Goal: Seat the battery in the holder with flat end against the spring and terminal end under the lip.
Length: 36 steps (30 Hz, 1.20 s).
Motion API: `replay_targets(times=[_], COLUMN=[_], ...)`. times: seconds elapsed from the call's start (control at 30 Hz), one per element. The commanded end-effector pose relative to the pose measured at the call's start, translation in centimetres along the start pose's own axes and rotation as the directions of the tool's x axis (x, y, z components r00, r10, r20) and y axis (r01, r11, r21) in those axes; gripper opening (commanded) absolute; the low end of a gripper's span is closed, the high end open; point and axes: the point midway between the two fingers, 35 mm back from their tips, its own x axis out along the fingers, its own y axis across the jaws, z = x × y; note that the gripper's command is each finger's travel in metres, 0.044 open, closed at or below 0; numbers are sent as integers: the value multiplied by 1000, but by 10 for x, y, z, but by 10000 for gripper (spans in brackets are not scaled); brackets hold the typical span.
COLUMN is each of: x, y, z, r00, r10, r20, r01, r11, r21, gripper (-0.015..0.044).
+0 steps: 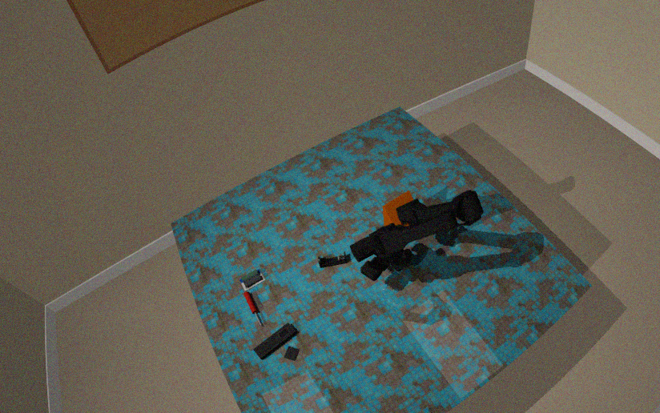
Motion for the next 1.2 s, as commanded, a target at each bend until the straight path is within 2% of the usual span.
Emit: replay_targets(times=[0.0,0.17,0.33,0.6,0.87,1.0,1.17], x=[-7,-13,-20,-28,-31,-31,-31], y=[-13,-24,-35,-56,-70,-75,-77], z=[-8,-31,-57,-97,-138,-160,-186], r00=[1000,999,996,997,998,998,999], r10=[-8,24,46,30,22,19,17], r20=[-3,-47,-72,-65,-55,-52,-50], r01=[8,0,16,52,58,56,50], r11=[987,896,729,325,-150,-380,-606], r21=[160,444,684,944,987,923,794], gripper=[67,67,67,67,67,67,67])
